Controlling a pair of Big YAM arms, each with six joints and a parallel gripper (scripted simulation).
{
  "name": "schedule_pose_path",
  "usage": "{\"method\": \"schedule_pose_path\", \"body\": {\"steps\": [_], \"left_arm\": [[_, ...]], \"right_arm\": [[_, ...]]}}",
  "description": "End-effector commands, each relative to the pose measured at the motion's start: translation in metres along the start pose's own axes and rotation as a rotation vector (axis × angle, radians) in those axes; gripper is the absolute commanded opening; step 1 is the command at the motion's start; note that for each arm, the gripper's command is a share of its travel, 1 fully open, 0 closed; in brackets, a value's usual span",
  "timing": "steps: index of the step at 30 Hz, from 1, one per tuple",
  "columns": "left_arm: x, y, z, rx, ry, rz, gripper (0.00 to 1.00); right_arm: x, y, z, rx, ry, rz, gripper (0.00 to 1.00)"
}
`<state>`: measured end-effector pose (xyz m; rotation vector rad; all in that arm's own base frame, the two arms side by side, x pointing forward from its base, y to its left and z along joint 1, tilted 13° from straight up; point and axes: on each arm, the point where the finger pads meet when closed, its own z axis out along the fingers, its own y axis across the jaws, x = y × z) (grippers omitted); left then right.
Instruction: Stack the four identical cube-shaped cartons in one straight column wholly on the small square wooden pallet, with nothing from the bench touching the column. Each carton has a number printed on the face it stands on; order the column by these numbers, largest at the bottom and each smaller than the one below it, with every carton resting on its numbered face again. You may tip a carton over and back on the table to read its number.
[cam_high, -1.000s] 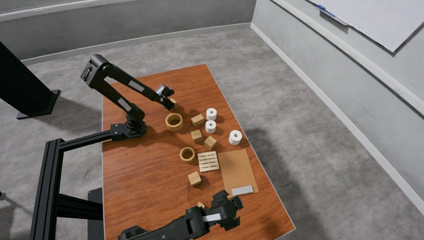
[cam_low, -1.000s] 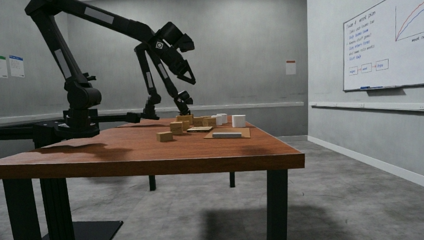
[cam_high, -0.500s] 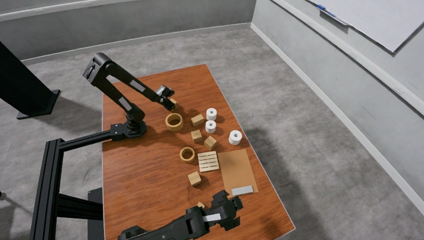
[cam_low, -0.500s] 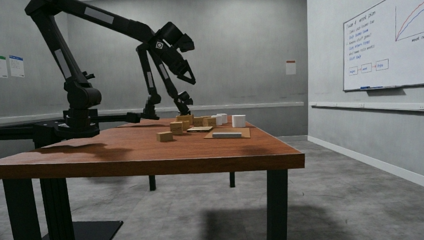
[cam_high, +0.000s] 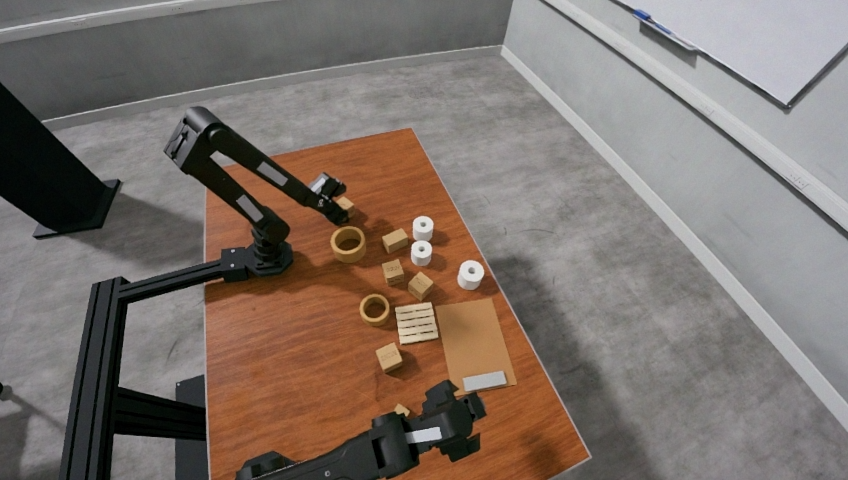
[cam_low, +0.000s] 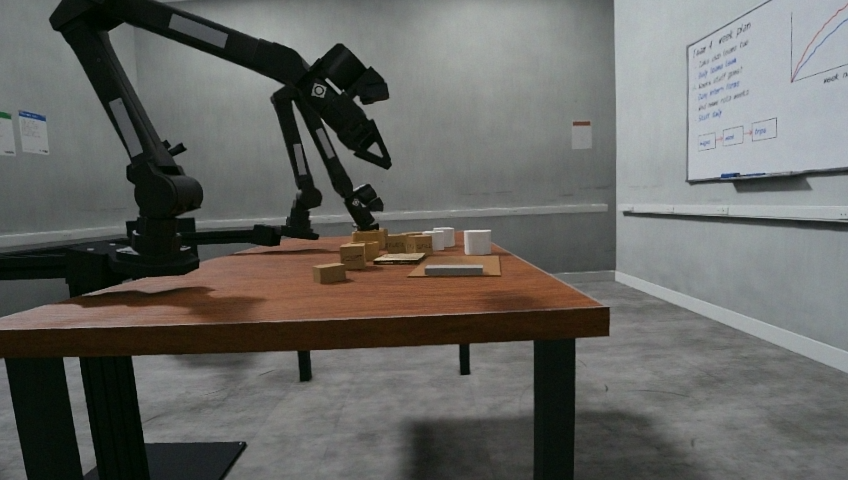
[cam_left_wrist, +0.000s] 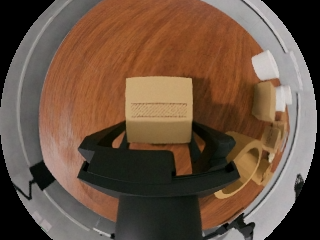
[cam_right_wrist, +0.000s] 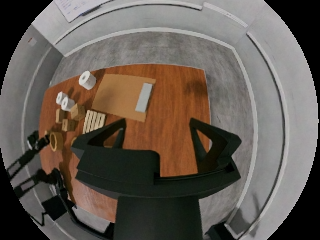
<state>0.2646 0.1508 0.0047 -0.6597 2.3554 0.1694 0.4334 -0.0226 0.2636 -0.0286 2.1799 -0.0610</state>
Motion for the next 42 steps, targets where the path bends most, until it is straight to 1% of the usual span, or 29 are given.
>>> {"method": "schedule_pose_path", "body": {"steps": [1, 3, 4, 7, 9, 11, 13, 14, 15, 18, 20, 21, 22, 24, 28, 30, 31, 33, 34, 35, 38, 39, 41, 42], "left_arm": [[0.005, -0.002, -0.003, 0.002, 0.002, 0.011, 0.83], [0.009, -0.002, -0.004, 0.001, 0.010, 0.020, 0.83], [0.000, -0.002, -0.004, 0.001, -0.004, 0.020, 0.83], [0.000, -0.001, -0.005, 0.000, -0.005, 0.019, 0.83], [0.001, 0.001, -0.010, -0.003, -0.005, 0.014, 0.83], [0.008, 0.003, -0.015, -0.006, 0.006, 0.008, 0.83], [0.001, 0.002, -0.018, -0.004, -0.005, 0.010, 0.83], [0.001, 0.001, -0.018, -0.002, -0.004, 0.012, 0.95], [0.001, 0.001, -0.020, -0.001, -0.004, 0.013, 1.00], [0.007, 0.003, -0.029, -0.005, 0.004, 0.007, 1.00], [0.001, 0.002, -0.039, -0.005, -0.005, 0.008, 1.00], [-0.011, 0.002, -0.048, -0.005, -0.024, 0.009, 1.00], [-0.013, 0.002, -0.055, -0.005, -0.029, 0.010, 1.00], [-0.013, 0.002, -0.055, -0.005, -0.029, 0.010, 1.00], [-0.030, 0.002, -0.091, -0.005, -0.061, 0.012, 1.00], [-0.030, 0.002, -0.095, -0.003, -0.058, 0.011, 1.00], [-0.020, 0.002, -0.089, -0.002, -0.040, 0.009, 1.00], [-0.019, 0.002, -0.088, -0.002, -0.038, 0.008, 1.00], [-0.020, -0.003, -0.088, 0.011, -0.037, 0.005, 0.89], [-0.035, -0.006, -0.093, 0.016, -0.061, -0.003, 0.83], [-0.038, -0.015, -0.089, 0.029, -0.047, -0.011, 0.83], [-0.042, -0.020, -0.088, 0.036, -0.055, -0.011, 0.83], [-0.042, -0.020, -0.088, 0.036, -0.055, -0.011, 0.83], [-0.046, -0.027, -0.087, 0.044, -0.055, -0.010, 0.83]], "right_arm": [[-0.027, -0.003, -0.009, 0.006, -0.048, -0.002, 1.00], [-0.027, -0.003, -0.009, 0.006, -0.048, -0.002, 1.00], [-0.027, -0.003, -0.009, 0.006, -0.048, -0.002, 1.00], [-0.027, -0.003, -0.009, 0.006, -0.048, -0.002, 1.00], [-0.027, -0.003, -0.009, 0.006, -0.048, -0.002, 1.00], [-0.027, -0.003, -0.009, 0.006, -0.048, -0.002, 1.00], [-0.027, -0.003, -0.009, 0.006, -0.048, -0.002, 1.00], [-0.027, -0.003, -0.009, 0.006, -0.048, -0.002, 1.00], [-0.027, -0.003, -0.009, 0.006, -0.048, -0.002, 1.00], [-0.027, -0.003, -0.009, 0.006, -0.048, -0.002, 1.00], [-0.027, -0.003, -0.009, 0.006, -0.048, -0.002, 1.00], [-0.027, -0.003, -0.009, 0.006, -0.048, -0.002, 1.00], [-0.027, -0.003, -0.009, 0.006, -0.048, -0.002, 1.00], [-0.027, -0.003, -0.009, 0.006, -0.048, -0.002, 1.00], [-0.027, -0.003, -0.009, 0.006, -0.048, -0.002, 1.00], [-0.027, -0.003, -0.009, 0.006, -0.048, -0.002, 1.00], [-0.027, -0.003, -0.009, 0.006, -0.048, -0.002, 1.00], [-0.027, -0.003, -0.009, 0.006, -0.048, -0.002, 1.00], [-0.027, -0.003, -0.009, 0.006, -0.048, -0.002, 1.00], [-0.027, -0.003, -0.009, 0.006, -0.048, -0.002, 1.00], [-0.027, -0.003, -0.009, 0.006, -0.048, -0.002, 1.00], [-0.027, -0.003, -0.009, 0.006, -0.048, -0.002, 1.00], [-0.027, -0.003, -0.009, 0.006, -0.048, -0.002, 1.00], [-0.027, -0.003, -0.009, 0.006, -0.048, -0.002, 1.00]]}}
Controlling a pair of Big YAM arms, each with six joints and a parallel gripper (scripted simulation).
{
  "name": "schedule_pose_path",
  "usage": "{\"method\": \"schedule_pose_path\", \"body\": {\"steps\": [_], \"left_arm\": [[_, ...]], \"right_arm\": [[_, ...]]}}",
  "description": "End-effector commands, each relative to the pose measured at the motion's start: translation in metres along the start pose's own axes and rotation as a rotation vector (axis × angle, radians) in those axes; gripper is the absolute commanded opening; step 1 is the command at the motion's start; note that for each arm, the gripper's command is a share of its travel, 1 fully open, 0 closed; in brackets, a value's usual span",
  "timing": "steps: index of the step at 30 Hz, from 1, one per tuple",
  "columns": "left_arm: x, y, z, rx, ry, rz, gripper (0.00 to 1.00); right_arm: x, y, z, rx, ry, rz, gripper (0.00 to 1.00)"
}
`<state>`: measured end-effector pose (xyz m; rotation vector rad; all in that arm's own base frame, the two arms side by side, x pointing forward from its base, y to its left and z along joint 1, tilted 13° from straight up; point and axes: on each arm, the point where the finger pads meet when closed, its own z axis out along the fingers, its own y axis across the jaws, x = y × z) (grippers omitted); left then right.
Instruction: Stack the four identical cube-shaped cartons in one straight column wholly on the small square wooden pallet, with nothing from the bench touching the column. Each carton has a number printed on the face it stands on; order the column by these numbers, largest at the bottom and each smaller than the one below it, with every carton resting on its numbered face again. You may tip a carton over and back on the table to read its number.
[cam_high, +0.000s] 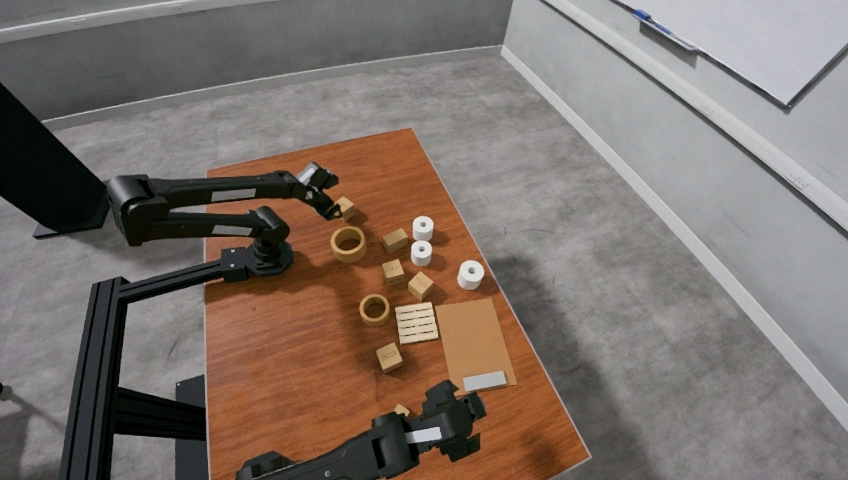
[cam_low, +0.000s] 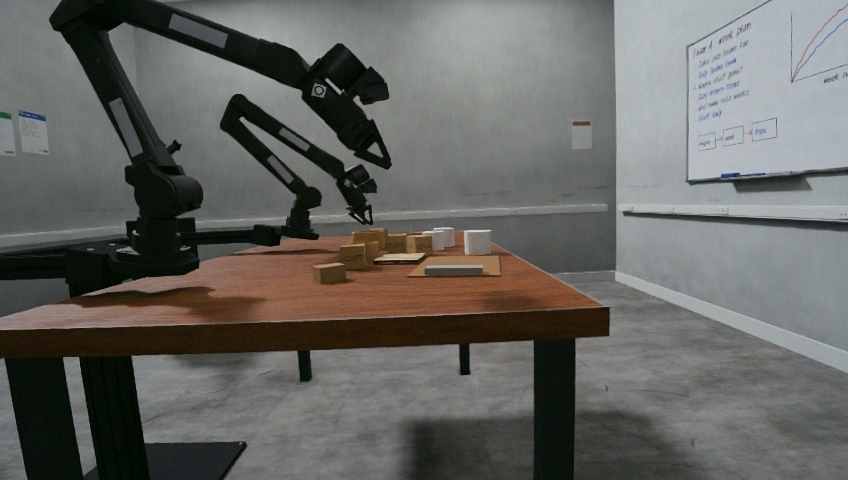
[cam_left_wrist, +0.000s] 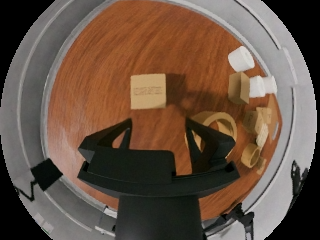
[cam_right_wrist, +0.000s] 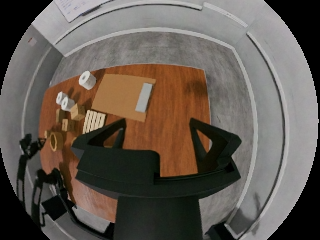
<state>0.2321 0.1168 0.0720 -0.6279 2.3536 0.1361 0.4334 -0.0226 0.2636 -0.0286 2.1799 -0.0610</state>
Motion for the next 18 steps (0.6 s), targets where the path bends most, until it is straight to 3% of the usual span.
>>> {"method": "schedule_pose_path", "body": {"steps": [1, 8, 14, 16, 18], "left_arm": [[-0.041, -0.019, -0.005, 0.021, -0.047, -0.018, 0.83], [-0.059, -0.107, 0.008, 0.093, -0.028, 0.071, 0.83], [-0.051, -0.204, 0.008, 0.158, -0.040, 0.176, 0.83], [-0.051, -0.204, 0.008, 0.158, -0.040, 0.176, 0.83], [-0.044, -0.229, 0.006, 0.175, -0.047, 0.203, 0.83]], "right_arm": [[-0.027, -0.003, -0.009, 0.006, -0.048, -0.002, 1.00], [-0.027, -0.003, -0.009, 0.006, -0.048, -0.002, 1.00], [-0.027, -0.003, -0.009, 0.006, -0.048, -0.002, 1.00], [-0.027, -0.003, -0.009, 0.006, -0.048, -0.002, 1.00], [-0.027, -0.003, -0.009, 0.006, -0.048, -0.002, 1.00]]}}
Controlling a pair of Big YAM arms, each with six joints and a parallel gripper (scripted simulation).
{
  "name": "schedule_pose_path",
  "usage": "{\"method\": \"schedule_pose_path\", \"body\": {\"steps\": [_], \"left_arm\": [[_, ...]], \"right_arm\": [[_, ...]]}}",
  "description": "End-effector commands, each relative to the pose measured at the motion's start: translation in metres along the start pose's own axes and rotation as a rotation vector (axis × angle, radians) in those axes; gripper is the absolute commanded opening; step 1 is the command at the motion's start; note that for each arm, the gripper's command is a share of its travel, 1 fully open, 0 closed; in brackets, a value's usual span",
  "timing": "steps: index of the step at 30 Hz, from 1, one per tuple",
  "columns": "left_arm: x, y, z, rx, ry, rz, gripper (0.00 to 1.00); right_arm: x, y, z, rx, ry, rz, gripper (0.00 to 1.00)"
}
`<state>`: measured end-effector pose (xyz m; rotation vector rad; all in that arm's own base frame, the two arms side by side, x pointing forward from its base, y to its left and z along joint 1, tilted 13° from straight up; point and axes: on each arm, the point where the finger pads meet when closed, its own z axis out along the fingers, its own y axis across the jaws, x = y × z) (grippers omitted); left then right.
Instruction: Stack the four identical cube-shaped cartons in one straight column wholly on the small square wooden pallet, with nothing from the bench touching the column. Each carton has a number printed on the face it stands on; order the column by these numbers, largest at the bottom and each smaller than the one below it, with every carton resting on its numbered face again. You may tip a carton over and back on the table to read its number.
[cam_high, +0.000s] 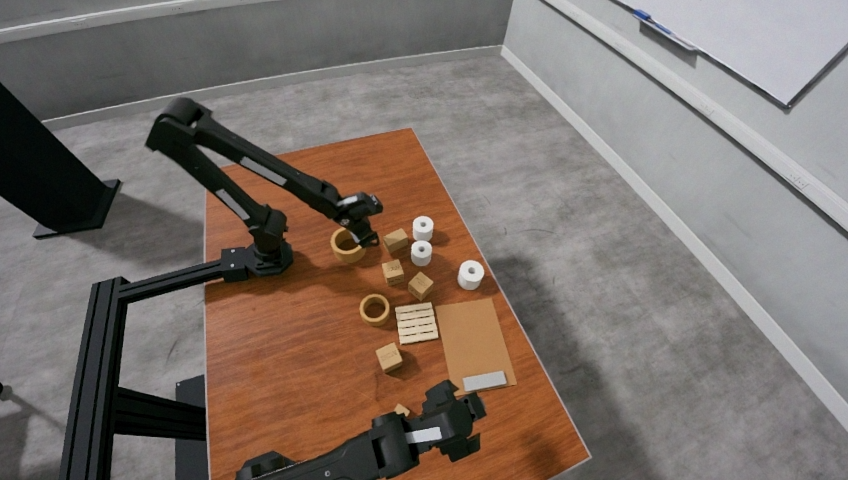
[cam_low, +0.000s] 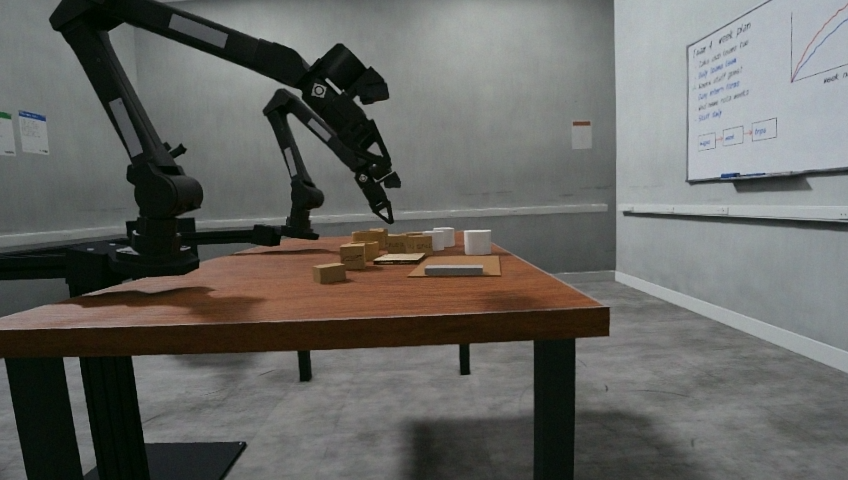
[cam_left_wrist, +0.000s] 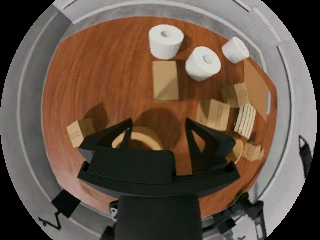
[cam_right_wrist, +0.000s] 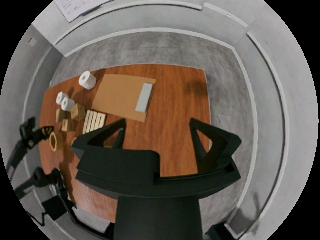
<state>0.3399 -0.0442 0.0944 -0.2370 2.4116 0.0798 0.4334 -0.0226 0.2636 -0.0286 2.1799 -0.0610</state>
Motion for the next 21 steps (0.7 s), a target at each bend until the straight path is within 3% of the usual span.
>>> {"method": "schedule_pose_path", "body": {"steps": [1, 6, 11, 21], "left_arm": [[-0.033, -0.039, 0.006, 0.027, -0.057, -0.051, 0.83], [-0.015, -0.094, 0.004, 0.059, -0.058, 0.031, 0.83], [0.007, -0.124, 0.001, 0.078, -0.050, 0.098, 0.83], [0.015, -0.133, 0.000, 0.079, -0.050, 0.137, 0.83]], "right_arm": [[-0.027, -0.003, -0.009, 0.006, -0.048, -0.002, 1.00], [-0.027, -0.003, -0.009, 0.006, -0.048, -0.002, 1.00], [-0.027, -0.003, -0.009, 0.006, -0.048, -0.002, 1.00], [-0.027, -0.003, -0.009, 0.006, -0.048, -0.002, 1.00]]}}
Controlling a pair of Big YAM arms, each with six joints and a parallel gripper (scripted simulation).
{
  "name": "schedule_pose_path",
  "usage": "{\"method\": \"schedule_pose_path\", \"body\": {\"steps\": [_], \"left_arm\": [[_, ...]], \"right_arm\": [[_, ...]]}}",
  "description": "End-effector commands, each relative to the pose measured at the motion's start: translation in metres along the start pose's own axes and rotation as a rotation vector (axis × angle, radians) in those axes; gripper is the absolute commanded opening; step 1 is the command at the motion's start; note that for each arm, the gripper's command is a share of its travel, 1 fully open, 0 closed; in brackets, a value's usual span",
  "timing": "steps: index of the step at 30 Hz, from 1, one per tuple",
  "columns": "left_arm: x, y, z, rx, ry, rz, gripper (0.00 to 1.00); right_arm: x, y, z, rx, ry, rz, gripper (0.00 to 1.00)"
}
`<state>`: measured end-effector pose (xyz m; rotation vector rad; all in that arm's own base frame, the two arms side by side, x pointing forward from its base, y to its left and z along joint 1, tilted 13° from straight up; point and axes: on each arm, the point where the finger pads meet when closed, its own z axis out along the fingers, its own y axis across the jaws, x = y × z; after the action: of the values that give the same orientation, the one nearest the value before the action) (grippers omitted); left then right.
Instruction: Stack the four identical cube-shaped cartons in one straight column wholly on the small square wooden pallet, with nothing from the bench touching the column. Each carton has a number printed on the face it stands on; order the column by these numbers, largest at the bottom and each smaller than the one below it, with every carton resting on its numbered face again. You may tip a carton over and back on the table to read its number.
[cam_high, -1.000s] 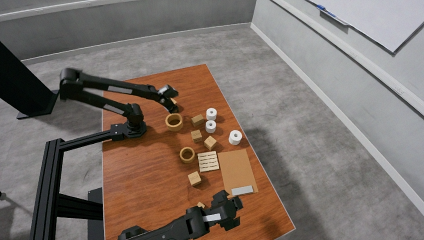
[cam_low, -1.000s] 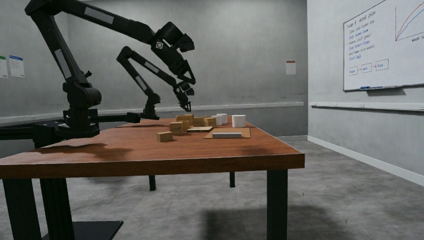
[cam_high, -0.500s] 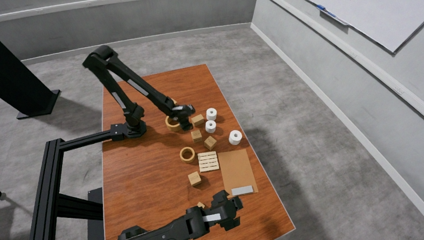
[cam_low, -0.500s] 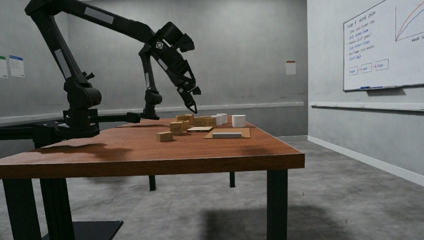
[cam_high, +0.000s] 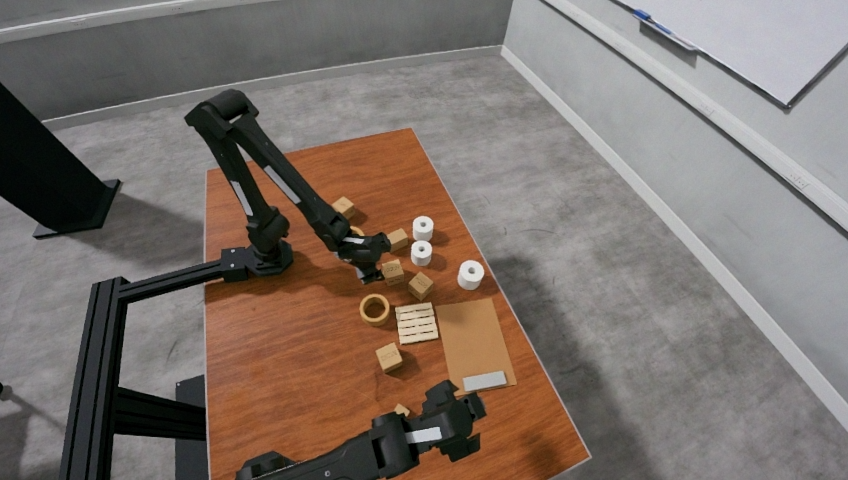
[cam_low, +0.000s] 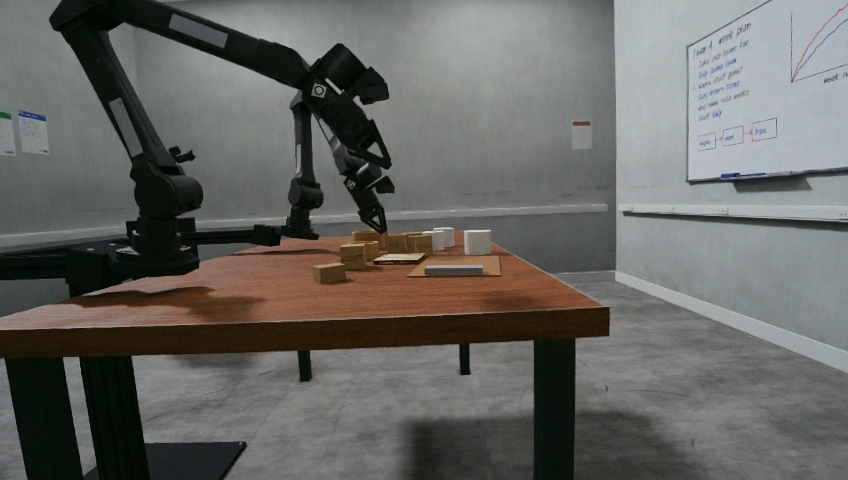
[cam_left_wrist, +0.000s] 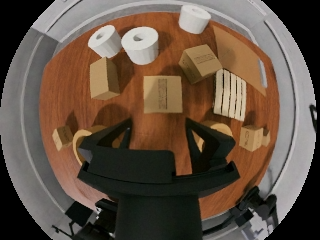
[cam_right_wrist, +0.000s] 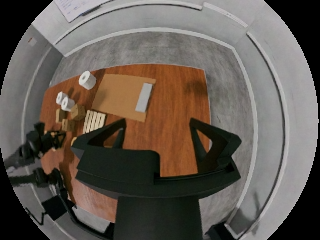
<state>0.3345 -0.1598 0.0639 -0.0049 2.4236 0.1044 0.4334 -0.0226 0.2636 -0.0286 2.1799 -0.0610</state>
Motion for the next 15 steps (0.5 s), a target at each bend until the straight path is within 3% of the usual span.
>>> {"method": "schedule_pose_path", "body": {"steps": [1, 15], "left_arm": [[-0.030, -0.016, -0.004, 0.029, -0.051, -0.037, 0.83], [-0.039, -0.016, 0.016, 0.017, -0.039, -0.030, 0.83]], "right_arm": [[-0.027, -0.003, -0.009, 0.006, -0.048, -0.002, 1.00], [-0.027, -0.003, -0.009, 0.006, -0.048, -0.002, 1.00]]}}
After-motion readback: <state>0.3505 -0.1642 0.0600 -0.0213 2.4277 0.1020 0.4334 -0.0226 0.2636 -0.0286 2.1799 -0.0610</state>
